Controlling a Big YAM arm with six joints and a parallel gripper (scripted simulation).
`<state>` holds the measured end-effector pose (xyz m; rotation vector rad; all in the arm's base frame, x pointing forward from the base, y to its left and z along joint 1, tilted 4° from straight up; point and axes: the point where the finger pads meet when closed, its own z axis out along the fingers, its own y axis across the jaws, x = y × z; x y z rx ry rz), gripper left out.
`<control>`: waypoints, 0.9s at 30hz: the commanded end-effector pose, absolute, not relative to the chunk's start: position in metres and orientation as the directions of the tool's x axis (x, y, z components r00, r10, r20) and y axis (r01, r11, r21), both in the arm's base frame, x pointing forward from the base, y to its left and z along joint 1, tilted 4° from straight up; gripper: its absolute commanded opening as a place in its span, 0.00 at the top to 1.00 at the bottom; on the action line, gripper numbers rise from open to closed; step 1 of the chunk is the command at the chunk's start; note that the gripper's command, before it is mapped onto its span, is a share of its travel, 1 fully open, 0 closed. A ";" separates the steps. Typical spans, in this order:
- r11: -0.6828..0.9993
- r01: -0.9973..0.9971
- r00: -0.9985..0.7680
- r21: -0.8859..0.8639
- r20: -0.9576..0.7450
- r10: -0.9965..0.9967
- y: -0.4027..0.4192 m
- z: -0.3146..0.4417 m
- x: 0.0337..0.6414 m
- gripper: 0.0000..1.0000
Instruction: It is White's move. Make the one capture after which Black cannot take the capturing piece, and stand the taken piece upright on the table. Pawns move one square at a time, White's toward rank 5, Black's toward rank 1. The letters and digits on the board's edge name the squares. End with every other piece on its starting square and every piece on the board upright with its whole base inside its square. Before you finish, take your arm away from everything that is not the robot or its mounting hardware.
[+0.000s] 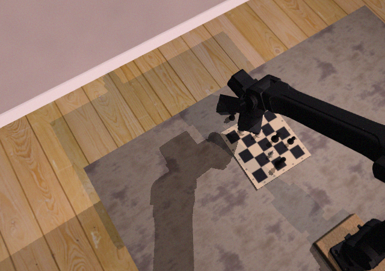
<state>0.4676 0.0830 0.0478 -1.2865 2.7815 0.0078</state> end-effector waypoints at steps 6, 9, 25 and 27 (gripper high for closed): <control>0.654 -0.755 -0.648 -0.042 -0.096 -0.755 0.087 0.052 0.469 1.00; 0.655 -0.755 -0.649 -0.043 -0.097 -0.755 0.087 0.053 0.470 1.00; 0.657 -0.753 -0.651 -0.046 -0.100 -0.753 0.086 0.055 0.470 1.00; 0.657 -0.753 -0.651 -0.046 -0.100 -0.753 0.086 0.055 0.470 1.00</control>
